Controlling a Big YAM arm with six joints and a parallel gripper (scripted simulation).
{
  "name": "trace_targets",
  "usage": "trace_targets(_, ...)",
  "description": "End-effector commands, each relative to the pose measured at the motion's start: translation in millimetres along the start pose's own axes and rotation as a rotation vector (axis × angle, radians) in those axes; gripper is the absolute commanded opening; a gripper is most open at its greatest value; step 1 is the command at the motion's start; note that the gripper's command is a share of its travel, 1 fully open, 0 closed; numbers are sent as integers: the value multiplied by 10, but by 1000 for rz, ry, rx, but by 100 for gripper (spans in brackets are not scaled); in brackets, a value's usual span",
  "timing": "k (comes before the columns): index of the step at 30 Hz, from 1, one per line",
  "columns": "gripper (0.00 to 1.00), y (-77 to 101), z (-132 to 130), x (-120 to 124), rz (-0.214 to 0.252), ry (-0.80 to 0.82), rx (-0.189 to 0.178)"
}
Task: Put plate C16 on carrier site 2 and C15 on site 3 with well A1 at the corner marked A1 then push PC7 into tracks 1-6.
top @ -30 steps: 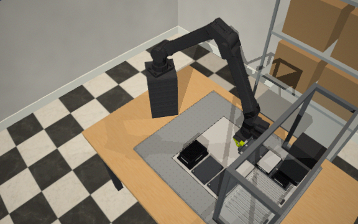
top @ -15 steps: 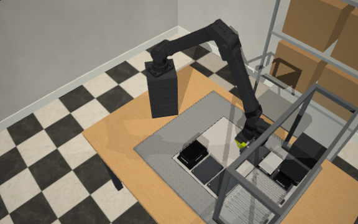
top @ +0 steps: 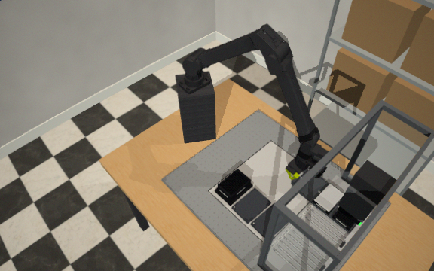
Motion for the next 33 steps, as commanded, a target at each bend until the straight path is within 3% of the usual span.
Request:
trace_targets(1, 80, 105, 50, -468, -92, -8, -30)
trace_targets(7, 80, 112, 59, -529, -93, -8, -31)
trace_targets(8, 80, 231, 78, -129, -99, -11, -35)
trace_targets(11, 80, 225, 92, -69, -99, -6, -36)
trace_targets(13, 80, 104, 72, 33, -78, -4, -27)
trace_targets(16, 80, 111, 44, 33, -80, -9, -28)
trace_targets(18, 80, 215, 62, 8, -98, -10, -36)
trace_targets(24, 80, 142, 59, 156, -87, -4, -31)
trace_targets(27, 80, 197, 42, 162, -97, -9, -36)
trace_targets(32, 80, 312, -7, 205, -74, -14, -26)
trace_targets(33, 80, 427, 67, 45, -106, -12, -40)
Point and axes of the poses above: the point where the finger pads meet when closed, its own y axis back along the fingers, its own z axis across the jaws, x = y × z, the point moved 5 cm from there along y, back along the fingers, and after that the axes turned 9 degrees about -y, right-handed, at the moved point
